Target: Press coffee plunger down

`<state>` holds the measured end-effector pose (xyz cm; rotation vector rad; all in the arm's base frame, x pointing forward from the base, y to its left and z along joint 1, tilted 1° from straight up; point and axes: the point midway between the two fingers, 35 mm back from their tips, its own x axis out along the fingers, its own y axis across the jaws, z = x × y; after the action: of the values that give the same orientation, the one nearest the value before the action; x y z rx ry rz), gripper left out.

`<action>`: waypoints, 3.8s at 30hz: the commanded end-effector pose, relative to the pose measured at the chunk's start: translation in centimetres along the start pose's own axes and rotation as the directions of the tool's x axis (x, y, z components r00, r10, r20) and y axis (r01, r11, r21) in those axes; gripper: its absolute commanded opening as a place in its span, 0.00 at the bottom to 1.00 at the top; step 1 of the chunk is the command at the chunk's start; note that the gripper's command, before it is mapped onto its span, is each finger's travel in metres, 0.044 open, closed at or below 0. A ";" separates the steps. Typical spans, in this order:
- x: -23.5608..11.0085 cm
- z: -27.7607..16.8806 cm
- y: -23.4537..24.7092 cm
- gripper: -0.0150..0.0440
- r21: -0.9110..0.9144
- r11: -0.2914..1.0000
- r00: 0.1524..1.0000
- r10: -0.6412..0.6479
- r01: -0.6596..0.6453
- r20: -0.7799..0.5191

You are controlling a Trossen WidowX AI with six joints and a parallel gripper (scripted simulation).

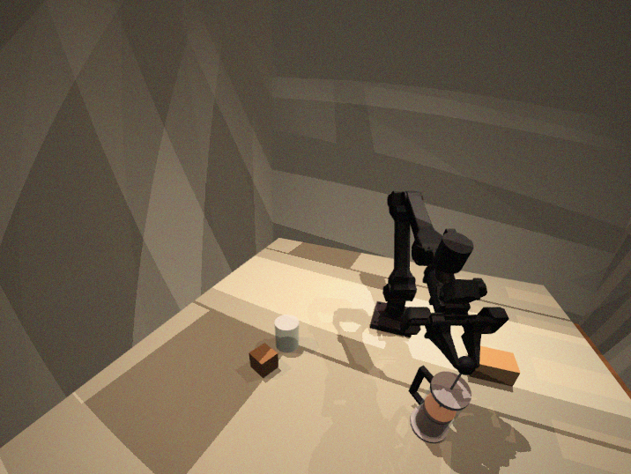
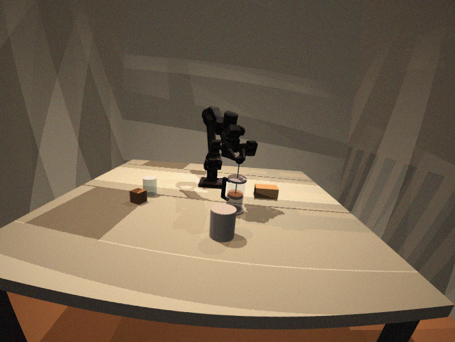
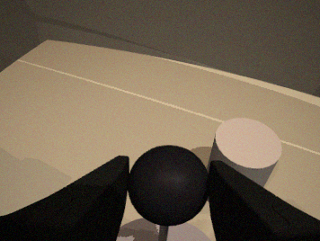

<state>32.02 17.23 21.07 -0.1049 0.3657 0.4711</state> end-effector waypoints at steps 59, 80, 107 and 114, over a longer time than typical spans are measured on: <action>2.1 -3.1 0.0 0.46 -0.011 1.000 0.992 0.001 -0.002 -0.123; 2.4 -2.9 0.0 0.46 -0.011 1.000 0.992 0.001 -0.002 -0.123; 2.6 -2.8 0.0 0.46 -0.011 1.000 0.992 0.001 -0.002 -0.123; 2.7 -2.7 0.0 0.46 -0.011 1.000 0.992 0.001 -0.002 -0.123</action>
<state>33.37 17.86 18.26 -0.1325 0.4622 0.4688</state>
